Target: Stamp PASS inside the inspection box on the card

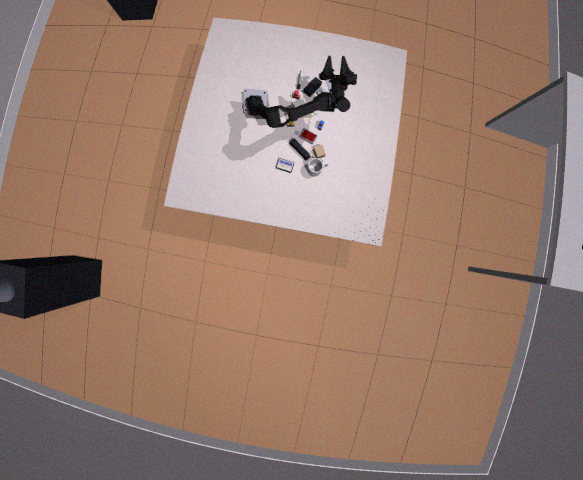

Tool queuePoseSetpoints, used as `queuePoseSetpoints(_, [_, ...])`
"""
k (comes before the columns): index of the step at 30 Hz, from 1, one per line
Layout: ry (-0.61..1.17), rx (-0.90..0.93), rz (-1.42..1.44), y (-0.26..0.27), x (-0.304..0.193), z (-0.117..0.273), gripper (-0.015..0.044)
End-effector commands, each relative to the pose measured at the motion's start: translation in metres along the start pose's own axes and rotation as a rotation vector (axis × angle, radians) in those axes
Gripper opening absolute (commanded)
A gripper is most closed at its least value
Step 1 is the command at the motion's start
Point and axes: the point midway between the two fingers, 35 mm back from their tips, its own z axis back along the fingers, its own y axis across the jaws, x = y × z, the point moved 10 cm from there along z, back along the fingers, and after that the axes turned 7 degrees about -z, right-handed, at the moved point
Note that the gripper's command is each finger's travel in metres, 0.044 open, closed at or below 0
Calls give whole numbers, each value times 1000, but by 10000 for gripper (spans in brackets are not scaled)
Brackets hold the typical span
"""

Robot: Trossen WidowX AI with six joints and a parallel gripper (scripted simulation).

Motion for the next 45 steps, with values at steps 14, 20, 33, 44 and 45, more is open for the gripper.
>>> queuePoseSetpoints(14, [-868, -78, -109, -49, 105, -17, 212])
queuePoseSetpoints(20, [-1171, -429, -111, -84, 127, -14, 212])
queuePoseSetpoints(33, [-1262, -1902, 24, -150, 127, 0, 212])
queuePoseSetpoints(44, [-1226, -1998, 38, -154, 129, -3, 212])
queuePoseSetpoints(45, [-1226, -1998, 38, -154, 129, -3, 212])
